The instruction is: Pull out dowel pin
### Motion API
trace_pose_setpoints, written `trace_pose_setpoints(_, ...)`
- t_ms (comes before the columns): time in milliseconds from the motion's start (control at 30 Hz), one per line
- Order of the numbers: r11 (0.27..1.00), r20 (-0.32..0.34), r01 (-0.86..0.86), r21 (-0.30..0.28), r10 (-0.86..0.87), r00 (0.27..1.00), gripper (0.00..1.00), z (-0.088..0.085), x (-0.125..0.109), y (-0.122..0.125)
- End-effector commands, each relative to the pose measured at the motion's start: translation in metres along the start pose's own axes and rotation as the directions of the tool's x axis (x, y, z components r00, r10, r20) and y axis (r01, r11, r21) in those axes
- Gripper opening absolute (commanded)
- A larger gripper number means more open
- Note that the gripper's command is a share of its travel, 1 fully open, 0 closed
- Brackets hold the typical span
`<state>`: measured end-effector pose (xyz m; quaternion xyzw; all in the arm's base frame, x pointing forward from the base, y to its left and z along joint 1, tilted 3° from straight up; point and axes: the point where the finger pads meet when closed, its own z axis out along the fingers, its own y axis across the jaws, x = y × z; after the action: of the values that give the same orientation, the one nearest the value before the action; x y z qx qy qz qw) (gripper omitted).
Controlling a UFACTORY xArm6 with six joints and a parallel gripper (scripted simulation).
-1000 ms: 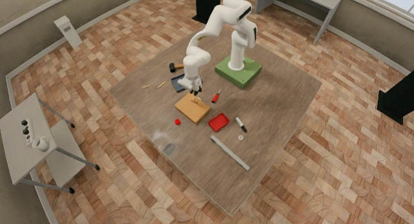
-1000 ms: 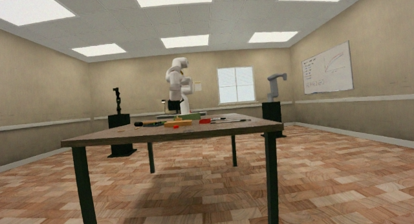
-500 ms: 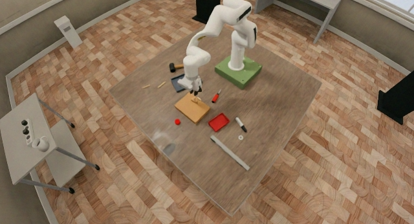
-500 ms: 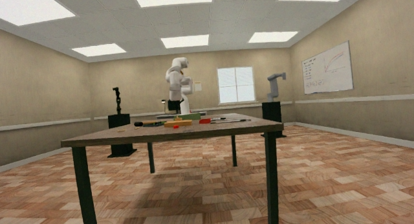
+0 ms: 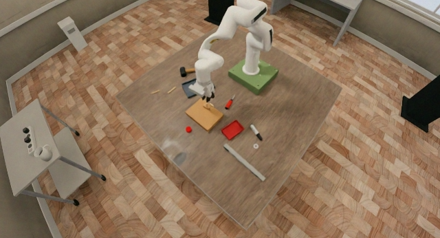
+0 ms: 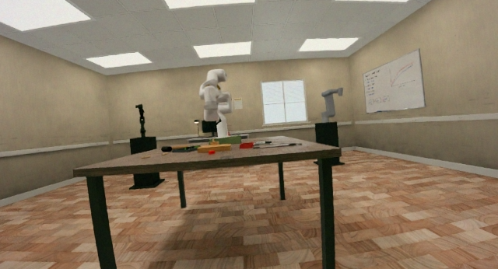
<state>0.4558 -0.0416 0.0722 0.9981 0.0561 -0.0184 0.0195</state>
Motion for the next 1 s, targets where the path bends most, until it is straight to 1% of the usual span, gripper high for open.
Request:
trace_pose_setpoints(0,1.0,-0.007,0.0,-0.001,0.0,1.0,0.28,0.0,0.002,0.0)
trace_pose_setpoints(133,1.0,-0.007,0.0,-0.001,0.0,1.0,0.28,0.002,0.002,0.001)
trace_pose_setpoints(600,1.0,-0.007,0.0,-0.001,0.0,1.0,0.28,0.018,0.002,0.001)
trace_pose_setpoints(967,1.0,-0.007,0.0,-0.001,0.0,1.0,0.28,0.027,0.002,0.001)
